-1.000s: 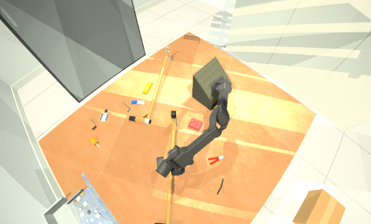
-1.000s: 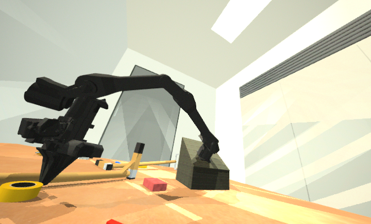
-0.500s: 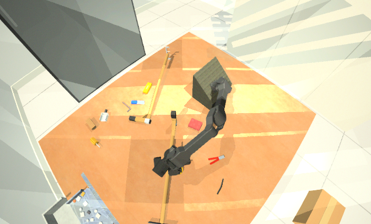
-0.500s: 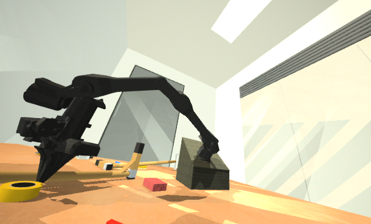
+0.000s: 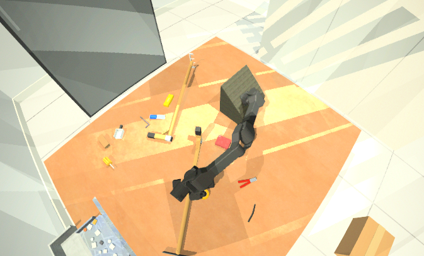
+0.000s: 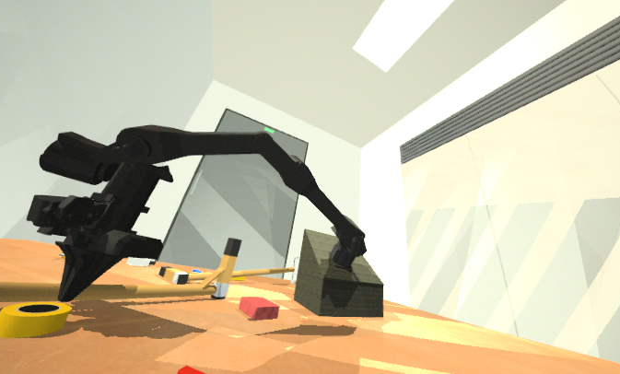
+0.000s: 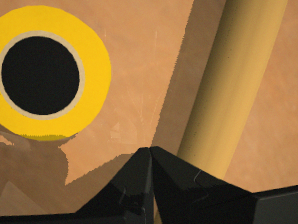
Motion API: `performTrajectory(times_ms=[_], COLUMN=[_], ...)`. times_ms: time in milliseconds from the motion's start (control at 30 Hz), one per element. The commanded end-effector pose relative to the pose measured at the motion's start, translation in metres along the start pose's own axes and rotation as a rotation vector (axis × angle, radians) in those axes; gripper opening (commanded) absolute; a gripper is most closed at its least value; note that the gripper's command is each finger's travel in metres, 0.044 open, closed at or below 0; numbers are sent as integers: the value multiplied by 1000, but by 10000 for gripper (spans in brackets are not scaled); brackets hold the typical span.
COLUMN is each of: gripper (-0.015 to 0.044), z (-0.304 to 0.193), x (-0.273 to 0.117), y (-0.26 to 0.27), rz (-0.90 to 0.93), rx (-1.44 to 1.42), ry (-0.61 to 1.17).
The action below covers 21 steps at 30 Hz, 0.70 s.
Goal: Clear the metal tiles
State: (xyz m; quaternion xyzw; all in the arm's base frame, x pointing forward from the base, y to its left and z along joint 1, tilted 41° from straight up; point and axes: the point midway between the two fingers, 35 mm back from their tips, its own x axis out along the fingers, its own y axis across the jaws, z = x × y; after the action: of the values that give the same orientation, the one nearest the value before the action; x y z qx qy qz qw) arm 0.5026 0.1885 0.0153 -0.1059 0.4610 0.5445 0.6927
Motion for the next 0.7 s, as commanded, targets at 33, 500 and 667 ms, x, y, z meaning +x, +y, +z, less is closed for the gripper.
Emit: performTrajectory(times_ms=[33,500,667], gripper=[0,0,0], z=[-6,-1,-2], x=[3,-42,-59], y=[-7,-4,-3], rz=[3,-18,-25], rx=[1,-14,-19], ry=[3,-14,-20])
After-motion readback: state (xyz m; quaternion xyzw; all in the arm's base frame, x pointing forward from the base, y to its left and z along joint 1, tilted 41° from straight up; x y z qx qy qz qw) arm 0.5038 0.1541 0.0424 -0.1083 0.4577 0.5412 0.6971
